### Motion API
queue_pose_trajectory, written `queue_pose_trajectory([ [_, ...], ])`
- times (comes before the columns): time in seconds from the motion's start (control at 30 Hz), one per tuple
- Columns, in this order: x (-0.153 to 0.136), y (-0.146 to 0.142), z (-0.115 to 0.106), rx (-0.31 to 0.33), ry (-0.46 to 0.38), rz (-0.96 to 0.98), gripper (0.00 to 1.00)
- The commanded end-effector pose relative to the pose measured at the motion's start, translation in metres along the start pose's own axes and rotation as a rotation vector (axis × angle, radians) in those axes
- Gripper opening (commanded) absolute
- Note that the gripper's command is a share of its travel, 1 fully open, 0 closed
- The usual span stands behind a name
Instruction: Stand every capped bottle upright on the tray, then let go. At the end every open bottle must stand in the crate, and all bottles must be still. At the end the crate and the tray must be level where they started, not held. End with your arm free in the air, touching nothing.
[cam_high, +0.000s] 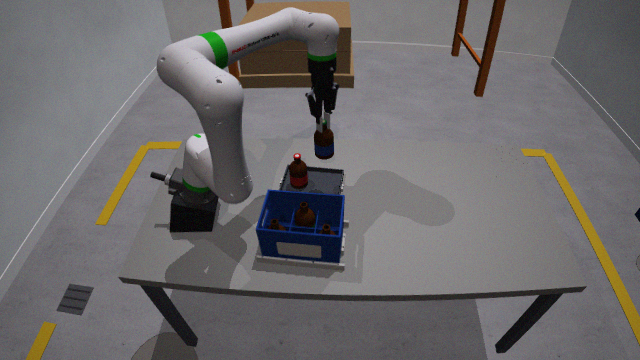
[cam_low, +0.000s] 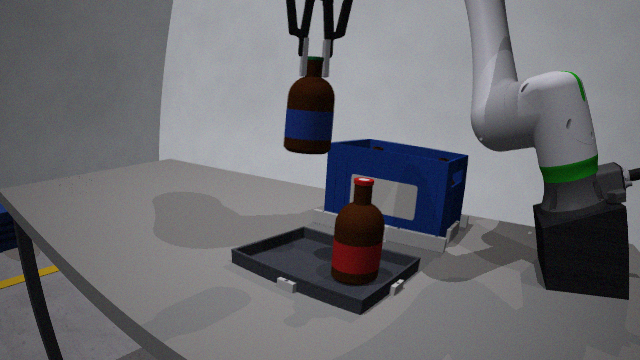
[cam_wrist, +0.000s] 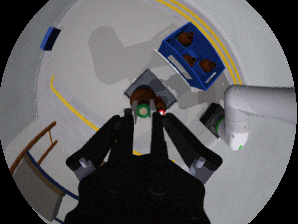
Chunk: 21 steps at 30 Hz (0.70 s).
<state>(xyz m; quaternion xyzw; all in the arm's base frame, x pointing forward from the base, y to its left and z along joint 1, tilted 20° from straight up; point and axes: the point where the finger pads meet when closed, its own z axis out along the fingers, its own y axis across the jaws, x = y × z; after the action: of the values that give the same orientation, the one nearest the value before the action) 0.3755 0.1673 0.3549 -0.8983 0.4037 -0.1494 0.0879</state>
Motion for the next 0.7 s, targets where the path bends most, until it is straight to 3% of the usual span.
queue_pose_trajectory([
  [0.0,-0.003,-0.002,0.0,0.0,0.0,0.0,0.0],
  [0.2,-0.006,-0.005,0.0,0.0,0.0,0.0,0.0],
  [0.67,-0.003,-0.005,0.028,0.0,0.0,0.0,0.0],
])
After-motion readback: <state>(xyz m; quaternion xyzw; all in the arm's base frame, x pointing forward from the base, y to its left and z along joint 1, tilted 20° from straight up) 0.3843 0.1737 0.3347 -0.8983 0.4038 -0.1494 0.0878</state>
